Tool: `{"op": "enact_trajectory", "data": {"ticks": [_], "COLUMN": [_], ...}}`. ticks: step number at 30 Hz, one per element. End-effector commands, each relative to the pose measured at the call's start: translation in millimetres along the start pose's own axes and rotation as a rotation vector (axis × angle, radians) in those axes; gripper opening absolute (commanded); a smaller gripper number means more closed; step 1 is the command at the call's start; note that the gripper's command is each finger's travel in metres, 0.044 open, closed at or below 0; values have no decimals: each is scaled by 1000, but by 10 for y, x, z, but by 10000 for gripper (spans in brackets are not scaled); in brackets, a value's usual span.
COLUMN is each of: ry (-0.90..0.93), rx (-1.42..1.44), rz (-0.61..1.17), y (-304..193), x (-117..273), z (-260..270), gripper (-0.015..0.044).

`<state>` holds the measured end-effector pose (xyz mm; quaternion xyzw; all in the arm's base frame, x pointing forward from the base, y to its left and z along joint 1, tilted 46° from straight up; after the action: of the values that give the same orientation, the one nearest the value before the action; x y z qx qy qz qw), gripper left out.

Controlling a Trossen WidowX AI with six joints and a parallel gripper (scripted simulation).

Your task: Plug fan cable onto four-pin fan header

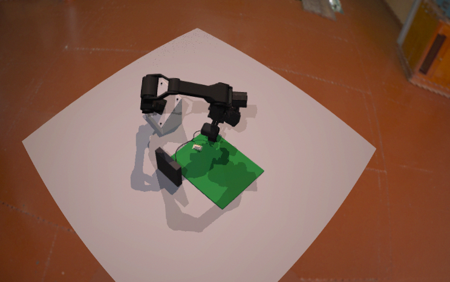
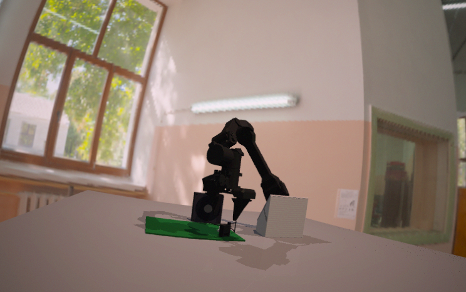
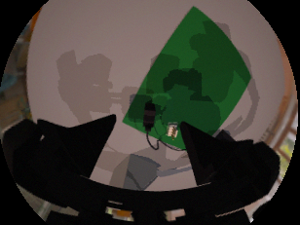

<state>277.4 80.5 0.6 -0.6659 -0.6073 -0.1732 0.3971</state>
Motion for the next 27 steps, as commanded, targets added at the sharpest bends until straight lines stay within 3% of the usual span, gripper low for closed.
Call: {"op": "enact_trajectory", "data": {"ticks": [1,27], "ry": [-5,-7], "rx": [5,5], "rz": [6,7], "y": [-12,-19], "x": [-76,-501], "z": [-6,-11], "gripper": [440,440]}}
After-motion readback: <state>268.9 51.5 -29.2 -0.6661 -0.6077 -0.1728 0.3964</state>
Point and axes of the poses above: the point midway between the two fingers, 35 mm back from their tips, its own x axis back along the fingers, its own z axis across the jaws, y = z × x, the point moved 10 cm from there along x, back along the fingers, and after that the axes turned 2 degrees about -x, right-handed, at the moved point
